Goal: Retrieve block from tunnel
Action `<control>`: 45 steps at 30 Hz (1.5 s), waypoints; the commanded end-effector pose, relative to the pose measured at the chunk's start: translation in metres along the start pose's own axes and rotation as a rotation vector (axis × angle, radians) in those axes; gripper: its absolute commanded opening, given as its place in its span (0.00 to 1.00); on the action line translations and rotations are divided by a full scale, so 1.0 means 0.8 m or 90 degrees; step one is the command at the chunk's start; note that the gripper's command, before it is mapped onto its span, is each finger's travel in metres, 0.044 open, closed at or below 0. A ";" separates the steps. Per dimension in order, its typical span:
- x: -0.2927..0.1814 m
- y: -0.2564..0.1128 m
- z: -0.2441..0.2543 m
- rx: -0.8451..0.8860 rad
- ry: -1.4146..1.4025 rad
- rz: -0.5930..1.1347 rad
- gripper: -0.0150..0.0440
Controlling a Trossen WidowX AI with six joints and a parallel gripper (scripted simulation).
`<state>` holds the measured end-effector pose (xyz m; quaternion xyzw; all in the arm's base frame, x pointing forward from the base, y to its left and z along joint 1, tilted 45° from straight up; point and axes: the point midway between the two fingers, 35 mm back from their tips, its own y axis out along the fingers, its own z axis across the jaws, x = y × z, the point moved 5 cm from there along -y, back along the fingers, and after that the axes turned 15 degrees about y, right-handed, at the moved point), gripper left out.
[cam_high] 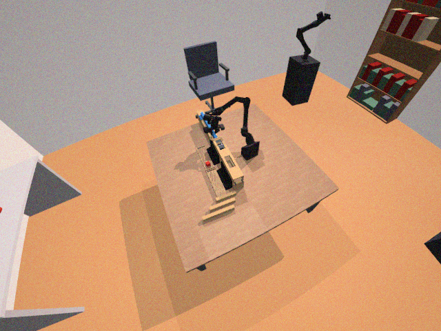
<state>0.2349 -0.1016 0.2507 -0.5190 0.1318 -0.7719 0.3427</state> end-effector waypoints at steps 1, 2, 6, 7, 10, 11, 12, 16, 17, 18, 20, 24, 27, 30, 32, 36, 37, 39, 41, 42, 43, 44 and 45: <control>0.000 0.000 0.000 0.001 0.001 0.000 0.52; 0.000 -0.001 0.000 0.001 0.001 0.000 0.57; 0.000 -0.012 0.003 0.002 0.003 -0.002 0.74; 0.000 -0.017 0.004 0.002 0.003 -0.002 0.79; 0.001 -0.034 0.007 0.005 0.005 -0.005 0.92; 0.002 -0.039 0.008 0.006 0.006 -0.006 0.97; 0.002 -0.044 0.009 0.008 0.006 -0.007 1.00; -0.017 -0.041 0.006 0.000 0.002 0.000 1.00; -0.029 -0.045 0.004 0.000 0.003 0.001 1.00; -0.040 -0.050 0.003 0.000 0.005 0.000 1.00; -0.059 -0.058 0.000 0.004 0.006 -0.004 1.00; -0.065 -0.061 -0.002 0.007 0.006 -0.006 1.00; -0.066 -0.058 -0.002 0.006 0.006 -0.006 1.00; -0.066 -0.053 -0.003 0.006 0.006 -0.005 1.00; -0.067 -0.049 -0.004 0.006 0.007 -0.005 1.00; -0.068 -0.041 -0.006 0.006 0.007 -0.005 1.00; -0.068 -0.039 -0.006 0.006 0.007 -0.005 1.00; -0.068 -0.035 -0.007 0.006 0.007 -0.005 1.00; -0.069 -0.031 -0.008 0.006 0.007 -0.005 1.00; -0.069 -0.029 -0.008 0.006 0.007 -0.005 1.00; -0.069 -0.028 -0.009 0.006 0.007 -0.006 1.00; -0.069 -0.026 -0.009 0.006 0.007 -0.006 1.00; -0.069 -0.024 -0.010 0.006 0.007 -0.006 1.00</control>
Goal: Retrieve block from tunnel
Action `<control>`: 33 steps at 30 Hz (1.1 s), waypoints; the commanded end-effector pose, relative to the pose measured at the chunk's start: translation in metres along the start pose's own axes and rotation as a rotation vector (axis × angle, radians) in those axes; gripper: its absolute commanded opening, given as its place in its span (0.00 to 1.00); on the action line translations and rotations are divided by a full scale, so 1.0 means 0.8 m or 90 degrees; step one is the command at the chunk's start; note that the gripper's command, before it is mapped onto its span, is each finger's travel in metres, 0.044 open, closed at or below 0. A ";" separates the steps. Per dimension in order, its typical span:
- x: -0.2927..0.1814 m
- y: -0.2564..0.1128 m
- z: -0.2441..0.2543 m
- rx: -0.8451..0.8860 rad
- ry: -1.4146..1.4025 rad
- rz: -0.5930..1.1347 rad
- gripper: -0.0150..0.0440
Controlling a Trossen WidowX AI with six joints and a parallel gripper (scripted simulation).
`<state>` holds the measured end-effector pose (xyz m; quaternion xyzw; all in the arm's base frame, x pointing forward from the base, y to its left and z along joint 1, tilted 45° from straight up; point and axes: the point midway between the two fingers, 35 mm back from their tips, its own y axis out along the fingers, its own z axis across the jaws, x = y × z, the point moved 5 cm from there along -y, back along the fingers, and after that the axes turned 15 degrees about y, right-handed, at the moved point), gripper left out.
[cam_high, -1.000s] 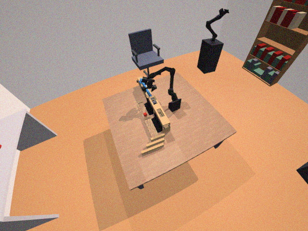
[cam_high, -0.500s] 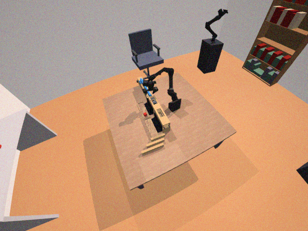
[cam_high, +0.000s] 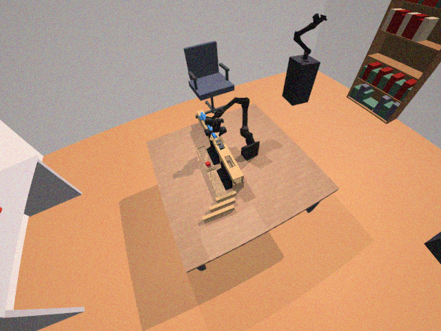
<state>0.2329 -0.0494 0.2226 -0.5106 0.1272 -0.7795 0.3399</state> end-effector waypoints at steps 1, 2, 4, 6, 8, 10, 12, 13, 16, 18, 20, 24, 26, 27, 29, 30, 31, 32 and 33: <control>-0.002 0.007 -0.003 -0.001 -0.005 0.002 1.00; -0.002 0.009 -0.004 -0.001 -0.005 0.001 1.00; -0.002 0.013 -0.005 0.000 -0.005 0.001 1.00; 0.000 0.008 -0.002 0.001 0.000 -0.001 0.91; 0.000 0.008 -0.002 0.001 0.000 -0.001 0.82; 0.000 0.008 -0.002 0.001 0.000 -0.001 0.73; 0.000 0.008 -0.002 0.001 0.000 -0.001 0.64; 0.000 0.008 -0.002 0.001 0.000 -0.001 0.60; 0.000 0.008 -0.002 0.001 0.000 -0.001 0.47; 0.000 0.008 -0.002 0.001 0.000 -0.001 0.44; 0.000 0.008 -0.002 0.001 0.000 -0.001 0.42; 0.003 0.009 -0.001 0.000 0.000 0.000 0.28; 0.007 0.010 0.000 -0.001 0.000 0.001 0.25; 0.010 0.011 0.001 -0.002 0.000 0.001 0.25; 0.017 0.013 0.003 -0.002 0.000 0.002 0.25; 0.020 0.014 0.004 -0.003 0.000 0.003 0.25; 0.024 0.016 0.005 -0.003 0.000 0.003 0.25; 0.027 0.017 0.006 -0.003 0.000 0.003 0.25; 0.031 0.018 0.006 -0.003 -0.001 0.003 0.25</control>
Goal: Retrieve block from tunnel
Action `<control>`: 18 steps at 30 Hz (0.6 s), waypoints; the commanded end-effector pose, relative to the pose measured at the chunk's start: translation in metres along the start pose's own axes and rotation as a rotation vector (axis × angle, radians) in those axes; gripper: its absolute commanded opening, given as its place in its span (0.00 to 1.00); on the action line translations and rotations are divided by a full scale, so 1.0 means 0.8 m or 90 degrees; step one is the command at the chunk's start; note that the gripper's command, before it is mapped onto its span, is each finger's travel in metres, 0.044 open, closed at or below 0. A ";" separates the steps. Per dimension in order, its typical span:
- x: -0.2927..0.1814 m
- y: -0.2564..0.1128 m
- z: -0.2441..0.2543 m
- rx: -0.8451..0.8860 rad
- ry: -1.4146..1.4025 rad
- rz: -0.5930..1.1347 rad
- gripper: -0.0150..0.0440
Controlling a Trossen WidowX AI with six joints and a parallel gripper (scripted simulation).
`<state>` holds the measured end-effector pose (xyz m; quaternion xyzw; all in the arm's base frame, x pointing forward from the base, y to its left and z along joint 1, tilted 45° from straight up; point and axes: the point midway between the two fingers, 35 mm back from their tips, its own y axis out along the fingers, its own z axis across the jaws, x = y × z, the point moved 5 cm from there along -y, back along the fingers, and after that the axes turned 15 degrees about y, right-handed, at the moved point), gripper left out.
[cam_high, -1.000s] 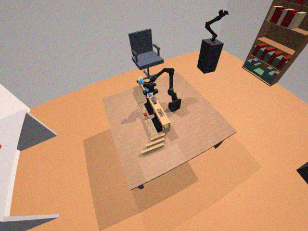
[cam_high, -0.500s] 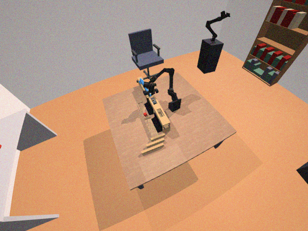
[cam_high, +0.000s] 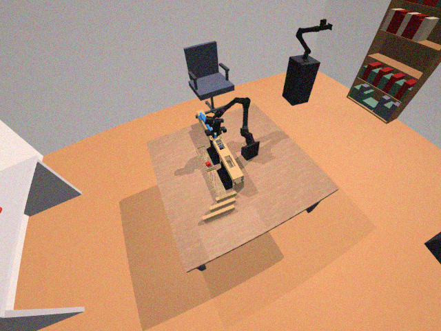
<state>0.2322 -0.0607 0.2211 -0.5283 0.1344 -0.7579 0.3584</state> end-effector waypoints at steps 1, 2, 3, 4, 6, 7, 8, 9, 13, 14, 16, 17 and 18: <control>0.027 0.006 0.010 0.003 0.031 -0.027 0.25; 0.030 0.007 0.010 0.004 0.031 -0.027 0.25; 0.034 0.008 0.011 0.004 0.030 -0.027 0.25; 0.038 0.008 0.011 0.004 0.030 -0.027 0.25; 0.045 0.010 0.012 0.005 0.029 -0.028 0.25; 0.049 0.010 0.013 0.005 0.029 -0.028 0.25; 0.053 0.011 0.013 0.006 0.029 -0.029 0.25; 0.057 0.012 0.013 0.006 0.028 -0.030 0.25; 0.066 0.013 0.014 0.008 0.027 -0.032 0.25; 0.066 0.013 0.014 0.008 0.027 -0.032 0.25; 0.066 0.013 0.014 0.008 0.027 -0.032 0.25; 0.066 0.013 0.014 0.008 0.027 -0.032 0.25; 0.066 0.013 0.014 0.008 0.027 -0.032 0.25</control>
